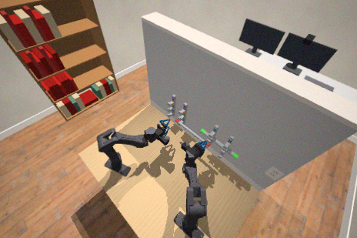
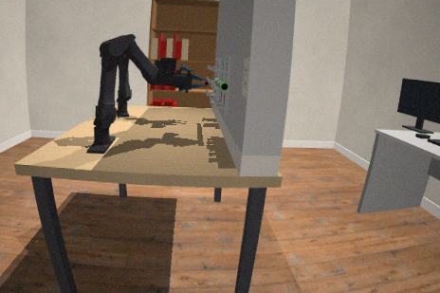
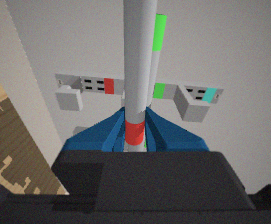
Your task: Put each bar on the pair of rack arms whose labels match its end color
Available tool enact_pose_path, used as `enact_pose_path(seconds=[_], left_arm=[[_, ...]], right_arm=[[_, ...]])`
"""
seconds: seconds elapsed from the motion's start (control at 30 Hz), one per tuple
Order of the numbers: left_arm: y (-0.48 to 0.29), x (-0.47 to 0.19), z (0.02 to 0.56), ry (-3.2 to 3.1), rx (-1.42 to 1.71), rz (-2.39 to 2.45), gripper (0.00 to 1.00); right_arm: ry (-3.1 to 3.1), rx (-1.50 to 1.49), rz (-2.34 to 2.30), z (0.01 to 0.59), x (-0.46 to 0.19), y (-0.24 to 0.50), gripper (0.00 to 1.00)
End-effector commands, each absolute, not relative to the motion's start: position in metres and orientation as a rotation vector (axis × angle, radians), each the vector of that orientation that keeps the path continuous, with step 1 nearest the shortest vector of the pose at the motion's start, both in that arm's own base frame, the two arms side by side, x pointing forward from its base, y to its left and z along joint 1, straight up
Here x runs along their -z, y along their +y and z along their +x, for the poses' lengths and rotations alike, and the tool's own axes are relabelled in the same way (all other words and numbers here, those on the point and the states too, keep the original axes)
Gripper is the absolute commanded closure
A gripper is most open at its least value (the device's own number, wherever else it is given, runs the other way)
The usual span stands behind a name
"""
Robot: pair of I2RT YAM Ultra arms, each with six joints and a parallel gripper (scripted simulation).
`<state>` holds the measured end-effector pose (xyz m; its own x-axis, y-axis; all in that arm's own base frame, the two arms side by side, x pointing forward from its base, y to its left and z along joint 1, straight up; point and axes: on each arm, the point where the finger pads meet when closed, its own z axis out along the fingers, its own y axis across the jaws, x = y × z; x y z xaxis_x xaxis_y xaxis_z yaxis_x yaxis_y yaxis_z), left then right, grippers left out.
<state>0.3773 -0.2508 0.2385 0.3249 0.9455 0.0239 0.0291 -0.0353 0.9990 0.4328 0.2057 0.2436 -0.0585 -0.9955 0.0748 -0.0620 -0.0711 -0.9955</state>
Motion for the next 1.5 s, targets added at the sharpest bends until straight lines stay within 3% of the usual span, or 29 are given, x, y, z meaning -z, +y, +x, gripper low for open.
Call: enact_pose_path(seconds=[0.0, 1.47], left_arm=[[-0.246, -0.253, 0.377, 0.959, -0.952, 1.349, 0.00], [-0.219, -0.252, 0.393, 0.960, -0.952, 1.350, 0.00]], right_arm=[[1.257, 1.259, -1.178, 0.434, -0.262, 0.203, 1.00], [1.257, 1.260, -1.178, 0.434, -0.253, 0.192, 1.00]])
